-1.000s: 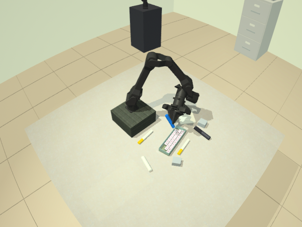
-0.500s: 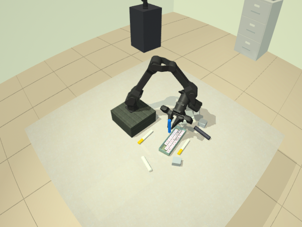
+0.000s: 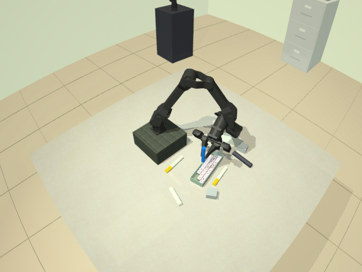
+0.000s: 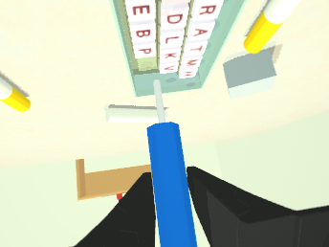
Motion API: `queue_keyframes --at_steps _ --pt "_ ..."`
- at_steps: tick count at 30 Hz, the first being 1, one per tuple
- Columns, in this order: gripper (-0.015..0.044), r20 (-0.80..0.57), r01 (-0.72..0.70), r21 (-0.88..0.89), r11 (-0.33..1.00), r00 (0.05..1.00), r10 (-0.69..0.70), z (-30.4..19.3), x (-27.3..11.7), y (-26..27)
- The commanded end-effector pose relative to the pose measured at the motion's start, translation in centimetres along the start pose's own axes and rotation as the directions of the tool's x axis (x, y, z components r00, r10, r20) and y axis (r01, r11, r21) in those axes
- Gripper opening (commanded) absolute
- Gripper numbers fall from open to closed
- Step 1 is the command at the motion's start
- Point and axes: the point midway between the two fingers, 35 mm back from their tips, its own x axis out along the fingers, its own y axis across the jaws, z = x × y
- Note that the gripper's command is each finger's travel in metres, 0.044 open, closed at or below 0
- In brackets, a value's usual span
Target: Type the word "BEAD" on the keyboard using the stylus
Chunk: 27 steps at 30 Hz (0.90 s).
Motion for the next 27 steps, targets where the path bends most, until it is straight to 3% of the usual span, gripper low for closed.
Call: queue_keyframes --at_steps 1,8,11,27 --pt "0.0000 -0.009 -0.006 -0.021 1.000 1.000 0.006 1.37 1.03 0.39" --pt "0.0000 -0.009 -0.006 -0.021 1.000 1.000 0.006 1.37 1.03 0.39" --pt "0.0079 -0.009 -0.006 -0.021 1.000 1.000 0.006 1.58 1.13 0.24" --pt "0.0081 -0.009 -0.006 -0.021 1.000 1.000 0.006 2.19 1.47 0.17"
